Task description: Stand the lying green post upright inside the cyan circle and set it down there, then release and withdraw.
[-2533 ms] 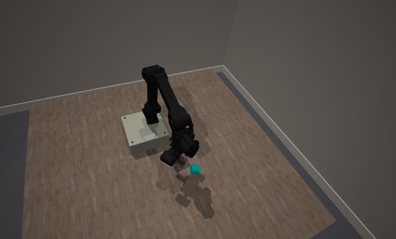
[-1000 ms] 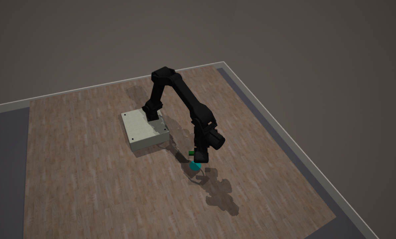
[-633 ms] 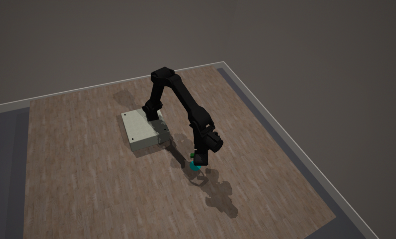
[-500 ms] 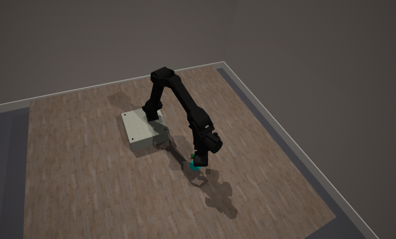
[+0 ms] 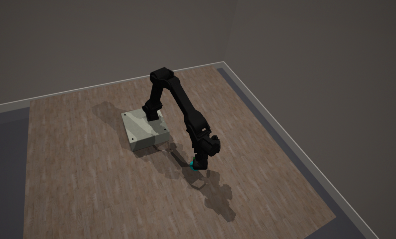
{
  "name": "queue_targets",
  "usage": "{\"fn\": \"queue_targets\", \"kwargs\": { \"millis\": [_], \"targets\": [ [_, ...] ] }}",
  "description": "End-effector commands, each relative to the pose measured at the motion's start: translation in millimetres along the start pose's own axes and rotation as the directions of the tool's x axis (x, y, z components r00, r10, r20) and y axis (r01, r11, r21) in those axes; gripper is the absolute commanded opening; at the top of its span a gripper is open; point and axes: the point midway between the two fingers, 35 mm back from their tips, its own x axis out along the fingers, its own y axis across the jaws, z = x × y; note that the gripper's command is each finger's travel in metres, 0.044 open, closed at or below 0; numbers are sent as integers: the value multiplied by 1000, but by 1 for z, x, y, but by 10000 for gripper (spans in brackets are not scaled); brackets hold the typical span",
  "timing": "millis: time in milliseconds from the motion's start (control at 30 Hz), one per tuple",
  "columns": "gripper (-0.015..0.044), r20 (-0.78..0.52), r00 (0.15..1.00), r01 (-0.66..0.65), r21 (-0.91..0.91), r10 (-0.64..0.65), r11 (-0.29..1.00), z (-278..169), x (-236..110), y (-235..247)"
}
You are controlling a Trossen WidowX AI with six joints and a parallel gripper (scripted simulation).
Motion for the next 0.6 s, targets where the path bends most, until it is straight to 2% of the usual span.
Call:
{"fn": "queue_targets", "kwargs": {
  "millis": [0,567],
  "targets": [
    [23,30,1000,-3,17,3,1000,1,3,-2],
    [23,151,989,-10,58,1,998,5,13,-10]
  ]
}}
